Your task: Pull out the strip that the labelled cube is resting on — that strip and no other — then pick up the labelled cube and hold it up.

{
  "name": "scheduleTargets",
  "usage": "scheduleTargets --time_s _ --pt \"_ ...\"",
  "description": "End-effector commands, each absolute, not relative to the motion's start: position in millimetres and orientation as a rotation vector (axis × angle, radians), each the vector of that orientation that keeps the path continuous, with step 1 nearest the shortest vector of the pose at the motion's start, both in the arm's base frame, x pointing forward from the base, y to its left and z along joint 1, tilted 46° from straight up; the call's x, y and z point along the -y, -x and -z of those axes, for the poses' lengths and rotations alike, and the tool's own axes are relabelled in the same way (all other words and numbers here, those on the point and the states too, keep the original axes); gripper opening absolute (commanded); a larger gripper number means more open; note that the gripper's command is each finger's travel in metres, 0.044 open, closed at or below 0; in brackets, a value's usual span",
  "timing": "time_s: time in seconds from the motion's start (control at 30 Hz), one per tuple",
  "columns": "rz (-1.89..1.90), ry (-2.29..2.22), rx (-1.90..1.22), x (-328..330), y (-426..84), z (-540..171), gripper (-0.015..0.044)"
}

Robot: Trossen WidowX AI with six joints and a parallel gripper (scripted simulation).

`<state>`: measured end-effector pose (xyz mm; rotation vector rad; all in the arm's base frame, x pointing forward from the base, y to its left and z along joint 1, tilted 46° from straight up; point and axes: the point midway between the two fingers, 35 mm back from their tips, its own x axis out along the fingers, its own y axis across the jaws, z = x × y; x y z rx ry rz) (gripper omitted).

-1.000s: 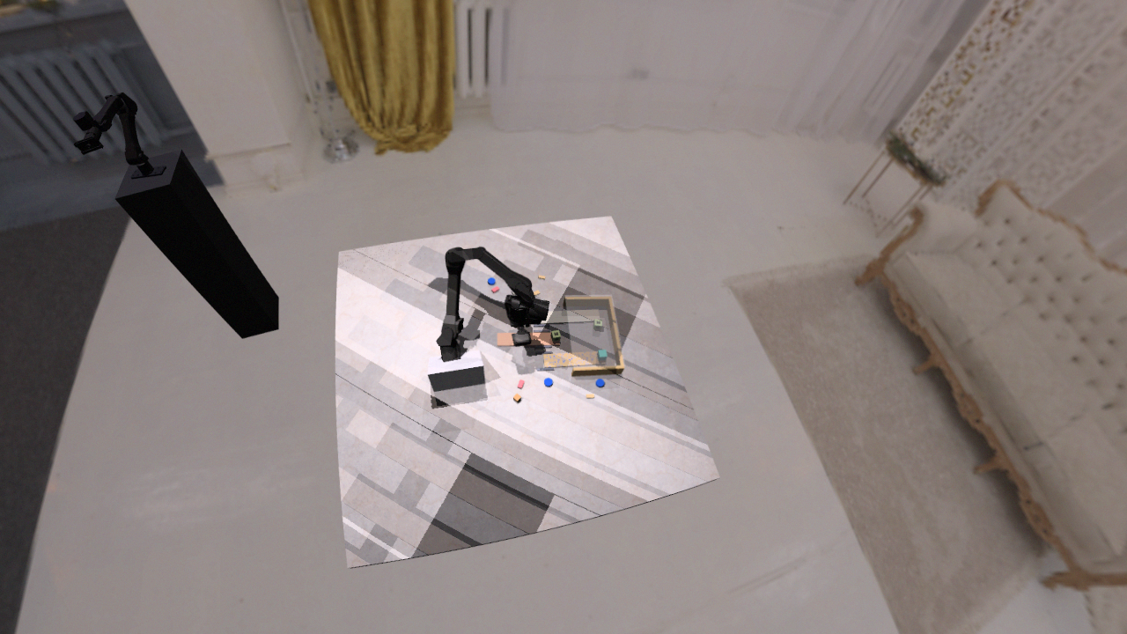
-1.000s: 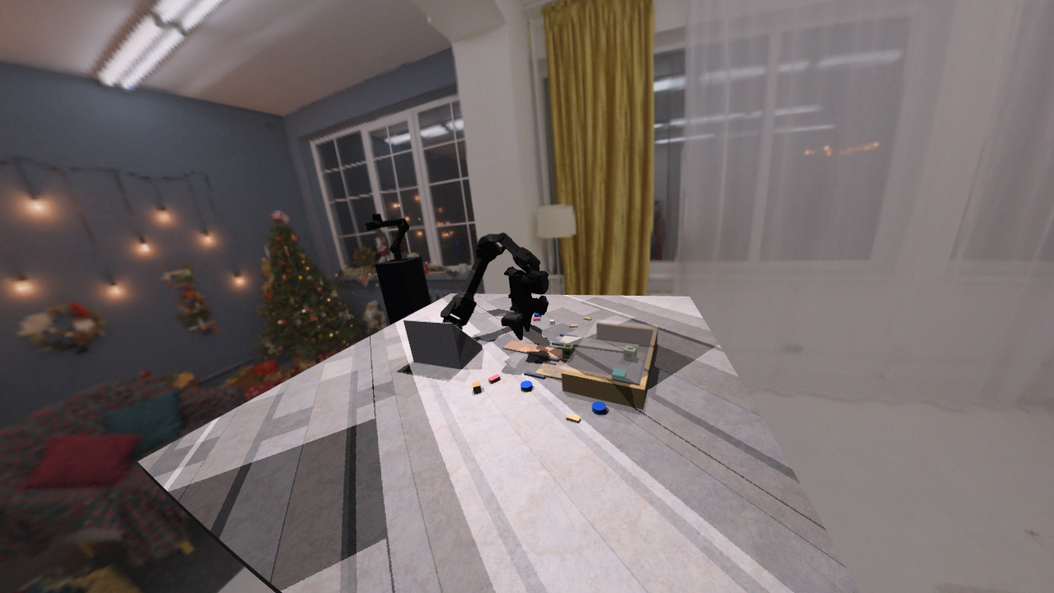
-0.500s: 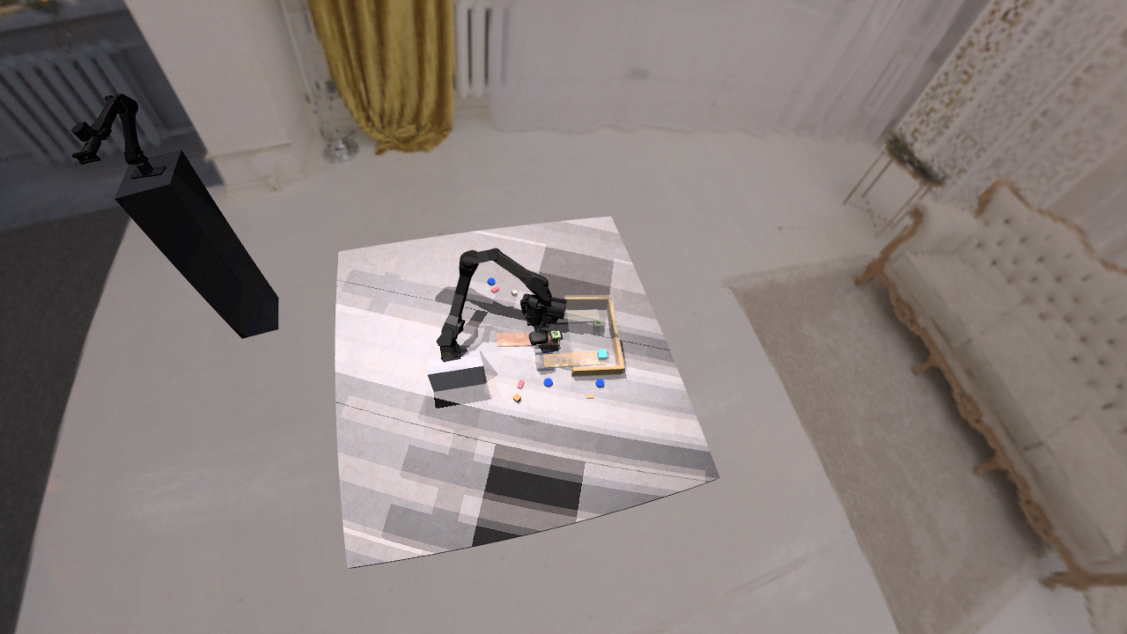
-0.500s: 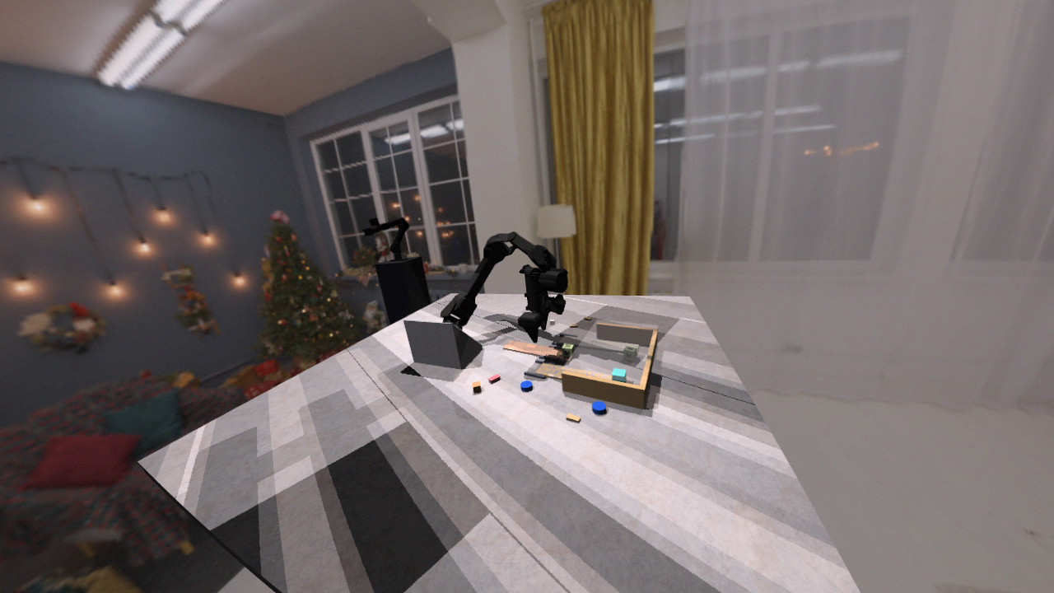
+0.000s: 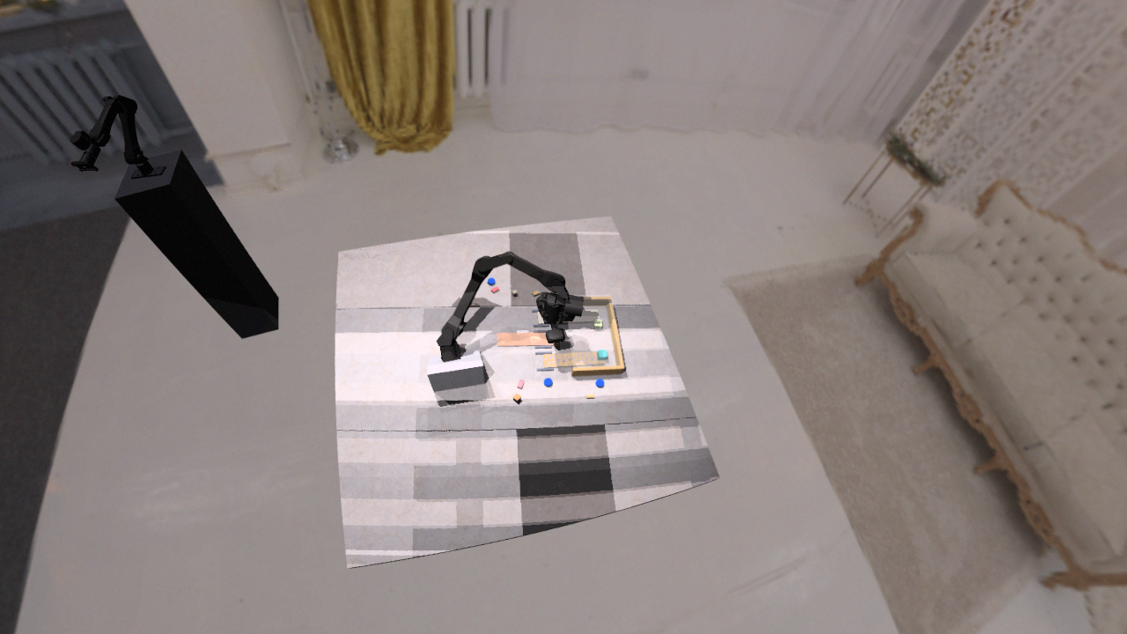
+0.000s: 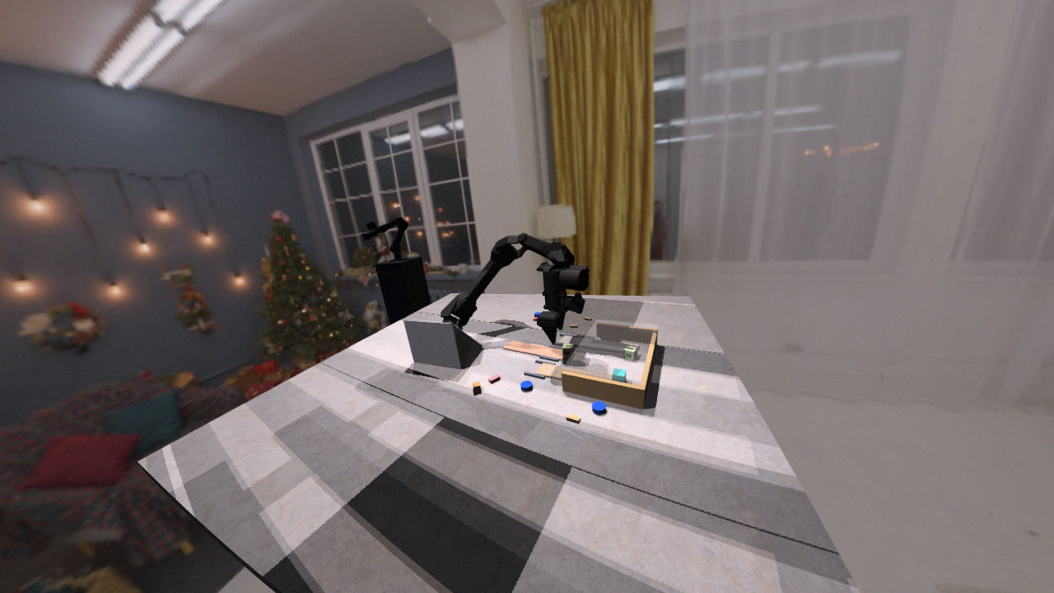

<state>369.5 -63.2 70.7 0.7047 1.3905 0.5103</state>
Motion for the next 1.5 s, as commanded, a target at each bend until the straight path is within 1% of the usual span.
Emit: scheduleTargets --time_s 0.0,0.17,0.4,0.43,1.43,1.47 --pt "-0.512 -0.712 -1.392 66.8 -384.2 -70.2 0.044" --pt "-0.512 -0.712 -1.392 71.3 -400.2 -69.7 0.044" --pt "-0.512 -0.711 -1.391 65.5 -402.0 -63.6 0.0256" --pt "-0.512 -0.711 -1.391 64.4 -402.3 -62.5 0.025" --pt "-0.514 -0.713 -1.39 32.1 -408.2 -32.1 0.025" --pt "-0.512 -0.707 -1.391 34.5 -408.5 -33.6 0.0224"
